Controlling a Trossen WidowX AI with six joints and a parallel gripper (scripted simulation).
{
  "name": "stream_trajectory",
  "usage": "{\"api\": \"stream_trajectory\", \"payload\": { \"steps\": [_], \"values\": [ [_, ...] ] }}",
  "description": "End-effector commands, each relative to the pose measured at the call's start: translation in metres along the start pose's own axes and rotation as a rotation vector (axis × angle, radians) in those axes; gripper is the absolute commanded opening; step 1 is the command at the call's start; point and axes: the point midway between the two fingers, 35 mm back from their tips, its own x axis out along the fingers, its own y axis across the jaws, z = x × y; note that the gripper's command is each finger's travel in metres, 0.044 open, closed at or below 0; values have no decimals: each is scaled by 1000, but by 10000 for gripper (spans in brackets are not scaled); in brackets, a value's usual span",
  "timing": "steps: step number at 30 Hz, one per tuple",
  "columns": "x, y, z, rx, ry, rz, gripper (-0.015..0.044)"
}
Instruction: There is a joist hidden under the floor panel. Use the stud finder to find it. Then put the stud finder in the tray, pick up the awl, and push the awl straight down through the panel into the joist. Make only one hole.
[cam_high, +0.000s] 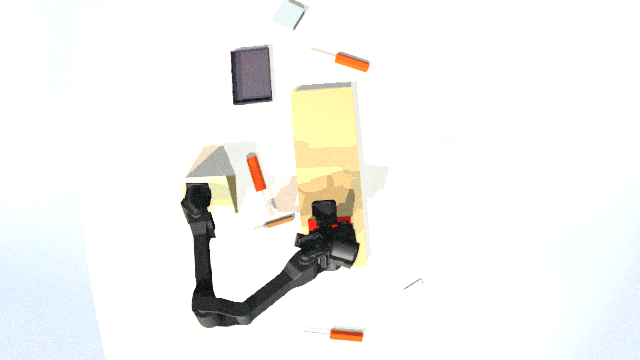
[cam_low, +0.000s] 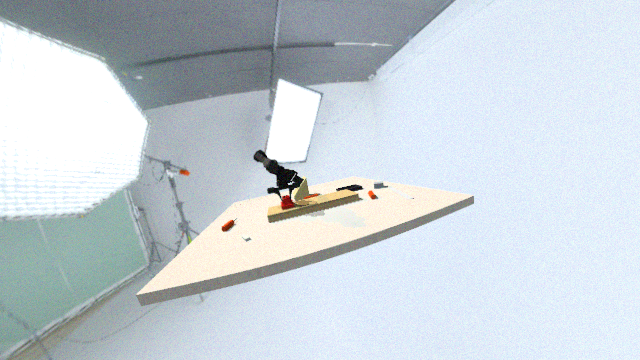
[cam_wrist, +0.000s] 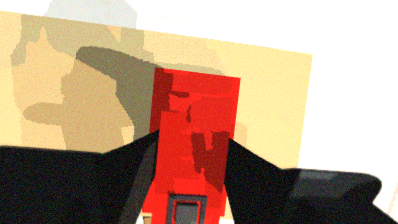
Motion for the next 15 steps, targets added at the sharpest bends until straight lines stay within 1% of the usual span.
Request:
{"api": "stream_trajectory", "payload": {
  "steps": [1,15],
  "values": [
    [0,-10,-1,3,2,-2,0],
    [0,-34,-1,3,1,-4,0]
  ]
}}
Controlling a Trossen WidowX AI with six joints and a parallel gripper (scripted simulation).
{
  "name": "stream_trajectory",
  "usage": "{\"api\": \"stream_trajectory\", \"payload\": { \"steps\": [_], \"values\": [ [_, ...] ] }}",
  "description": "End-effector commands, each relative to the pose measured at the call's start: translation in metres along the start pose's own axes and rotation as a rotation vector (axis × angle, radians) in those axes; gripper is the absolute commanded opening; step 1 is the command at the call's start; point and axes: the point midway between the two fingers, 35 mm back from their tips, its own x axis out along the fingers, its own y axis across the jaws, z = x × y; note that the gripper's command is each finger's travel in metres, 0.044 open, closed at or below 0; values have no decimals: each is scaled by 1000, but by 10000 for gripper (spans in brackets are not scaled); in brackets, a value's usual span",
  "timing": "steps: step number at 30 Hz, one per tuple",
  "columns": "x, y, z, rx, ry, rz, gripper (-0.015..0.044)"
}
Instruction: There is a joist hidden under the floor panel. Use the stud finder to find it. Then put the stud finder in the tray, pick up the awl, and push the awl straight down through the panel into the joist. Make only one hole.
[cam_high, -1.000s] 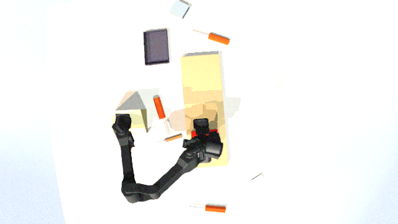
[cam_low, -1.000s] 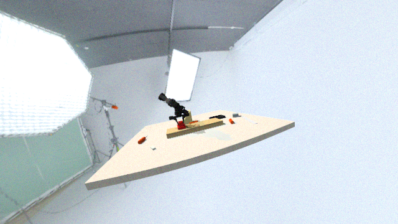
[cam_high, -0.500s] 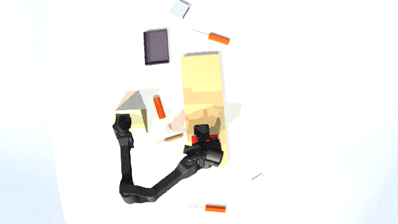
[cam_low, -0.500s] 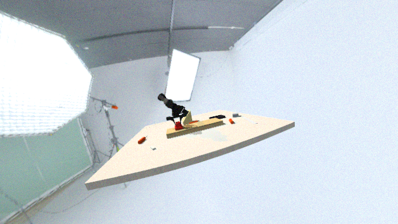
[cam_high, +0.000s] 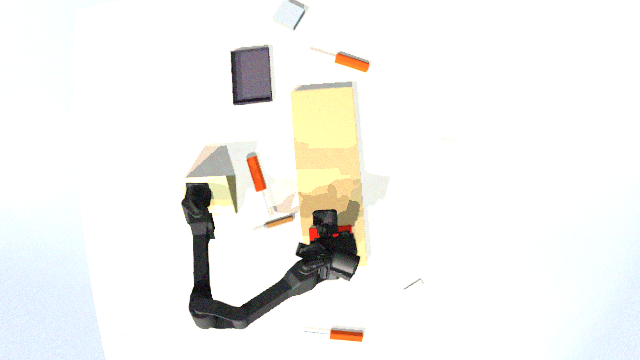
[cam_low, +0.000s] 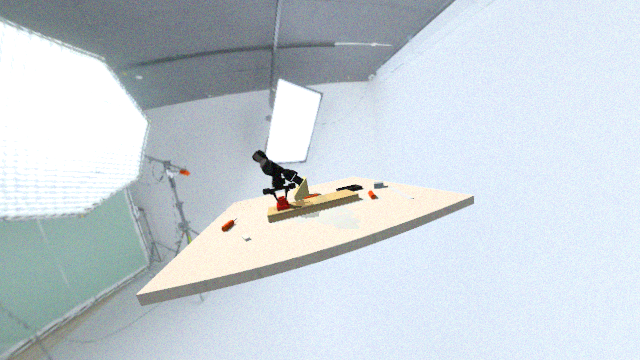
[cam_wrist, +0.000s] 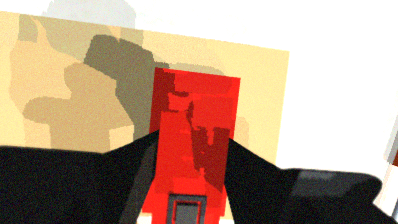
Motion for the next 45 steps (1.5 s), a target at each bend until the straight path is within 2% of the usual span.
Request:
{"api": "stream_trajectory", "payload": {
  "steps": [1,14,26,45],
  "values": [
    [0,-10,-1,3,2,-3,0],
    [0,-32,-1,3,1,-4,0],
    [-3,-27,1,4,0,-2,0],
    [-96,-31,26,3,2,1,0]
  ]
}}
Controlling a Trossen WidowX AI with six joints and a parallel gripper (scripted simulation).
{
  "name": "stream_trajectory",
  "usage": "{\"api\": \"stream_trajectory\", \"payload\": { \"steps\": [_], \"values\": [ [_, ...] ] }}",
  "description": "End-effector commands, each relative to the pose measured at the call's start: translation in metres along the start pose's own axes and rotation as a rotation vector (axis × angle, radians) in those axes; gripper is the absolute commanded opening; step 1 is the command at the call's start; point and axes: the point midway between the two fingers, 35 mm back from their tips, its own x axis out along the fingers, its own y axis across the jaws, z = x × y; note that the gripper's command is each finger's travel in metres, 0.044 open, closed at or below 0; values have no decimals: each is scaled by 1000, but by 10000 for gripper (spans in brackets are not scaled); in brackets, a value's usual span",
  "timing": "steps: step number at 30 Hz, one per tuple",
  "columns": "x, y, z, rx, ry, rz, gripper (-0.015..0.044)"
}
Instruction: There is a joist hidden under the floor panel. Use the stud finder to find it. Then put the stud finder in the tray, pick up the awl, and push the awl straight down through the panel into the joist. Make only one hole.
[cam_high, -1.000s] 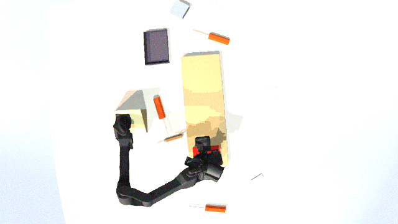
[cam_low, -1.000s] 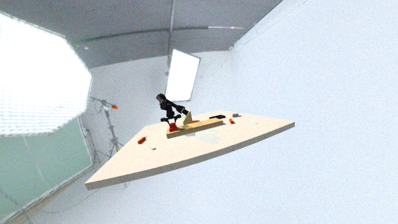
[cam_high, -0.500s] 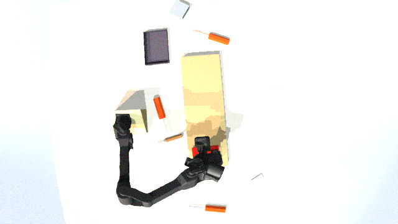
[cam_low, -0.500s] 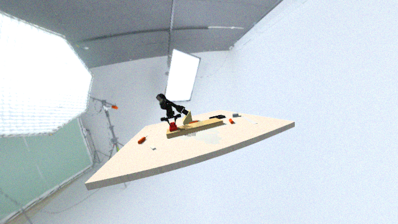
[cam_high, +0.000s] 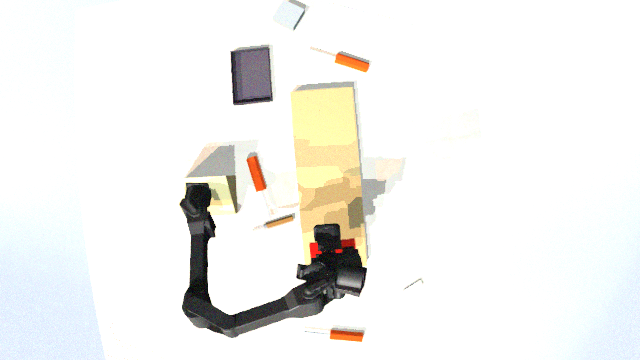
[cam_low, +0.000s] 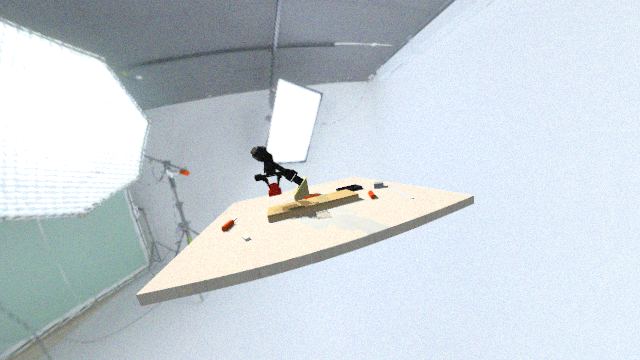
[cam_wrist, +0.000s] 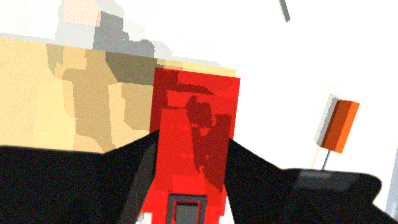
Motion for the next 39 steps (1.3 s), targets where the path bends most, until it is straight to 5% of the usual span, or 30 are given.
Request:
{"api": "stream_trajectory", "payload": {
  "steps": [1,22,39],
  "values": [
    [-13,-4,1,11,-7,-7,0],
    [-24,169,40,-407,-76,206,0],
    [-45,336,2,-823,-100,354,0]
  ]
}}
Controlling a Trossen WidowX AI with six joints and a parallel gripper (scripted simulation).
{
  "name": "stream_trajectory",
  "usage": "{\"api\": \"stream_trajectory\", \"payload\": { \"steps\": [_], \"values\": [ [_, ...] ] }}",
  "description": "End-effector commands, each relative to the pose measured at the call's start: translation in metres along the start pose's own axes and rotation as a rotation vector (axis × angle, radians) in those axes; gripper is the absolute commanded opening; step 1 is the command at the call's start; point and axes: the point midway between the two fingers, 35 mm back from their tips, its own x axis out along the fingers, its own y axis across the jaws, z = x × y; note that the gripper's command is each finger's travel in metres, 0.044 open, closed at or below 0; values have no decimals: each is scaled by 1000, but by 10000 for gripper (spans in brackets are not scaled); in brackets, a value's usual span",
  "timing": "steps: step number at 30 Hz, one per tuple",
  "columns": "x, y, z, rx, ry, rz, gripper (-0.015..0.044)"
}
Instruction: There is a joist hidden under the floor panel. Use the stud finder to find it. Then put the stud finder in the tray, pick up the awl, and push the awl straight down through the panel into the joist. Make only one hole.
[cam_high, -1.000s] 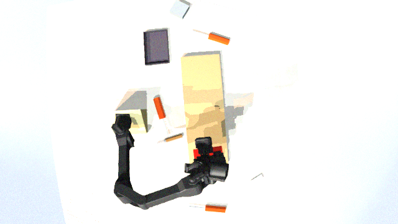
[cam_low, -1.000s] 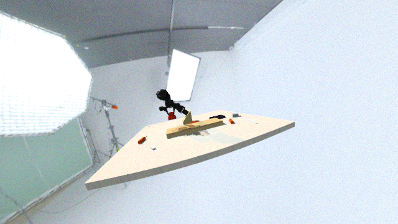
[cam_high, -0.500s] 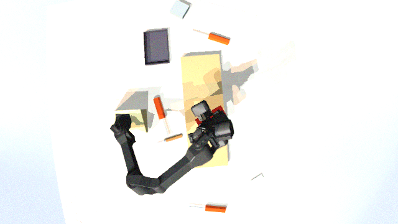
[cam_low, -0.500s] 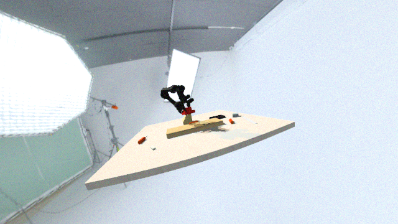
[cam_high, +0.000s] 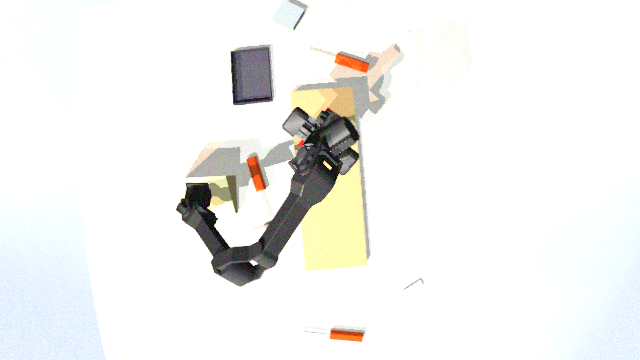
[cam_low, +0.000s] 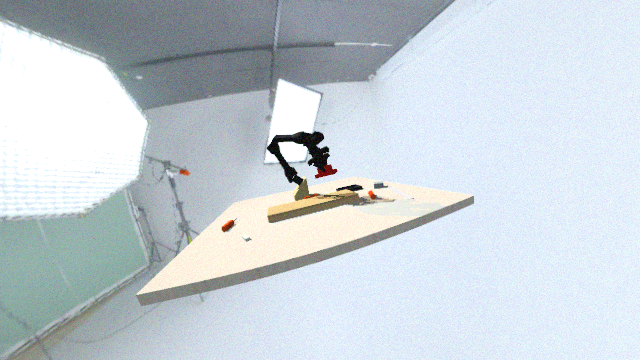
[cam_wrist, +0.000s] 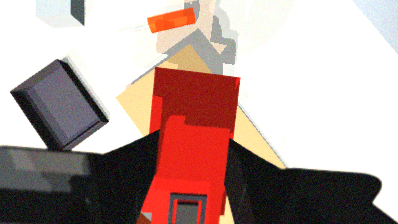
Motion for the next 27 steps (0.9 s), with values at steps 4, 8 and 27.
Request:
{"api": "stream_trajectory", "payload": {
  "steps": [4,8,27],
  "values": [
    [15,66,21,-169,4,59,0],
    [24,104,27,-264,13,89,0],
    [75,276,-1,-691,106,195,0]
  ]
}}
